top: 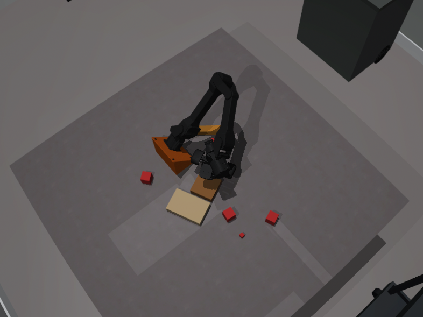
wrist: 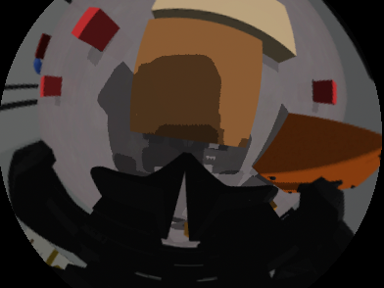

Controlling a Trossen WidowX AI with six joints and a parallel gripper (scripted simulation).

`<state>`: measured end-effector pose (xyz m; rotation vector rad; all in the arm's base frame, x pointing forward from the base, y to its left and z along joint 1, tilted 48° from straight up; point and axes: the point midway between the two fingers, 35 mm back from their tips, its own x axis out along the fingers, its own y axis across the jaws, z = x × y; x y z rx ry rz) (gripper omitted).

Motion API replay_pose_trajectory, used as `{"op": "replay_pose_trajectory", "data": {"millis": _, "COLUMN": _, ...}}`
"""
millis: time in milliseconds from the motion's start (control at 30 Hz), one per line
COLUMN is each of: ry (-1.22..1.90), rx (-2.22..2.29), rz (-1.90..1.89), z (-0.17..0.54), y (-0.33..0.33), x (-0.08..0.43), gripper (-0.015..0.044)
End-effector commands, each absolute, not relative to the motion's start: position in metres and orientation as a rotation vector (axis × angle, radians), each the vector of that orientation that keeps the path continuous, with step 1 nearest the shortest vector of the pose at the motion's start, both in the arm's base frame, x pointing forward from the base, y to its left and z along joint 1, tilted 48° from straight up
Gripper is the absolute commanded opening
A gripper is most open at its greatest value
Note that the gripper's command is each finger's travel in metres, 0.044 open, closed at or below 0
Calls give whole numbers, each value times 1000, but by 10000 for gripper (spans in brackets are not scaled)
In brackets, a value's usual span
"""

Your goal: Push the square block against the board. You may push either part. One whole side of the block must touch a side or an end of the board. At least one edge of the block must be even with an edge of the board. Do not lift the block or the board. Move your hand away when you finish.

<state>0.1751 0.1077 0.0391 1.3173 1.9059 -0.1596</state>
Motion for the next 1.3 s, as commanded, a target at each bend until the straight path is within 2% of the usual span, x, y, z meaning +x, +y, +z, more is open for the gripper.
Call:
{"op": "replay_pose_trajectory", "data": {"millis": 0, "ry": 1904, "rx": 1321, "rz": -161, "z": 37, "y": 106, "x": 178, "gripper": 0}}
{"op": "replay_pose_trajectory", "data": {"millis": 1267, "ry": 1900, "rx": 1318, "rz": -165, "z": 17, "y": 91, "x": 198, "gripper": 0}}
